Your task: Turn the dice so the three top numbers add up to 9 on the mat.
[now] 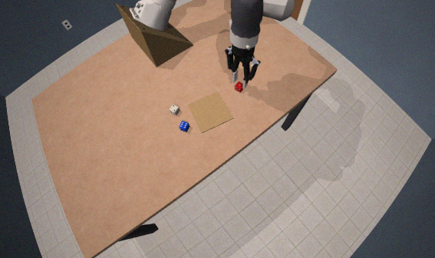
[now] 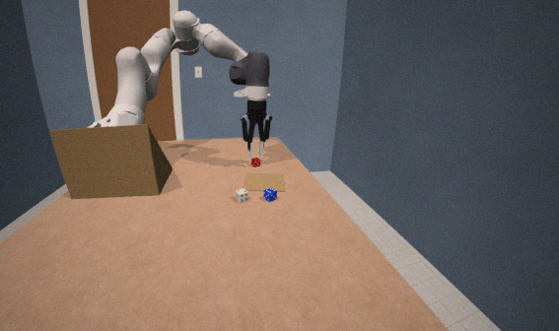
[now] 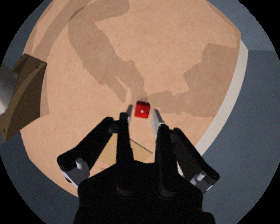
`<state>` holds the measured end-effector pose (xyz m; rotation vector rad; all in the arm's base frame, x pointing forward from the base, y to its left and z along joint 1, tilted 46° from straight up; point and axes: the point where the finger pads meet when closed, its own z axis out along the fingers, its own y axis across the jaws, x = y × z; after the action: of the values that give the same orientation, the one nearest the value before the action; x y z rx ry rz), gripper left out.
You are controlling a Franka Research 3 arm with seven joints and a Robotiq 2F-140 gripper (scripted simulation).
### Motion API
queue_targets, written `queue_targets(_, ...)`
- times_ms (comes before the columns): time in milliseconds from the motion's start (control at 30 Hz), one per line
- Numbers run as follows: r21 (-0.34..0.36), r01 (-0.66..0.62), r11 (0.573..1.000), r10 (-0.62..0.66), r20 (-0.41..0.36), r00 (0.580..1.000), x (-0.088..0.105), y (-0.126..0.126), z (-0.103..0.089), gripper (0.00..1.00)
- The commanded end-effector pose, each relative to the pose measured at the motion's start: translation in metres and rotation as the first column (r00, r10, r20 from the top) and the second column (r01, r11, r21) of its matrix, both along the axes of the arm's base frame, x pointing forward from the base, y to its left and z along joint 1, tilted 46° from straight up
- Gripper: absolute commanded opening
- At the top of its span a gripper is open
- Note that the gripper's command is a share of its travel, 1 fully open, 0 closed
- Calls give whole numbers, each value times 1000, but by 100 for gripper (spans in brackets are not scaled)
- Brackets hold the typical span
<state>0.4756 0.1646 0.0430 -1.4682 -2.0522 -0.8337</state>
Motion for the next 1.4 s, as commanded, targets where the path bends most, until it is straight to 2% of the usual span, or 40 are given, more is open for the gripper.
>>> queue_targets(0,0,-1,1000,1,3,1000,1,1,0,28)
queue_targets(267,0,-1,1000,1,3,1000,1,3,-3,28)
queue_targets(900,0,-1,1000,1,3,1000,0,25,-24,28)
queue_targets(1367,0,-1,1000,1,3,1000,0,27,-26,28)
